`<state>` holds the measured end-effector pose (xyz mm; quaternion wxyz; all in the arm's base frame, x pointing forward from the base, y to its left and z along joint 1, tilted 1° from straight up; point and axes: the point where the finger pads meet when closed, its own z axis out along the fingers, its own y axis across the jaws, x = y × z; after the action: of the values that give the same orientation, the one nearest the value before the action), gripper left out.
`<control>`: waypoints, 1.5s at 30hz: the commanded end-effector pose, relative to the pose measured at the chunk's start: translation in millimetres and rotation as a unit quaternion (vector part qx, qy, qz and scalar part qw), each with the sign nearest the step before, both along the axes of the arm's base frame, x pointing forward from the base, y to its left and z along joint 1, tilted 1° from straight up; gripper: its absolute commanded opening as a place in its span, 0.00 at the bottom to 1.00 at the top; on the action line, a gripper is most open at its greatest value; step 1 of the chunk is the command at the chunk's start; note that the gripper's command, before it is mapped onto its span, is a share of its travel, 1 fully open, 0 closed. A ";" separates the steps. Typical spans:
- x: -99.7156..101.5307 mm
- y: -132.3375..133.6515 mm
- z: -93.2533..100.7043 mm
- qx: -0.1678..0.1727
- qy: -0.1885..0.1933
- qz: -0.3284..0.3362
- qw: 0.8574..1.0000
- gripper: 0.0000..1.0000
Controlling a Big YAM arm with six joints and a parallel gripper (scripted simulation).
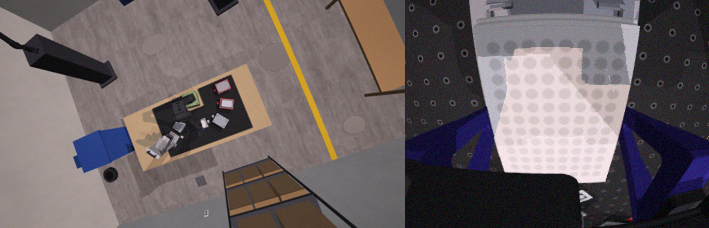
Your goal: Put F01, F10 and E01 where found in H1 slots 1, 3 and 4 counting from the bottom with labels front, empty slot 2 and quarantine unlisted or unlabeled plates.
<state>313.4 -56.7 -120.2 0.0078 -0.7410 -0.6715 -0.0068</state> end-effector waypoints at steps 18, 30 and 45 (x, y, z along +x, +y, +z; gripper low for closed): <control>9.3 -3.4 29.1 -0.005 -0.015 -0.002 1.000 0.86; 16.4 -5.7 41.8 -0.006 -0.021 -0.002 1.000 0.86; 23.2 -9.0 65.1 -0.007 -0.028 -0.002 1.000 0.86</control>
<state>309.4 -56.0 -74.2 0.0095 -0.7410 -0.6715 -0.0055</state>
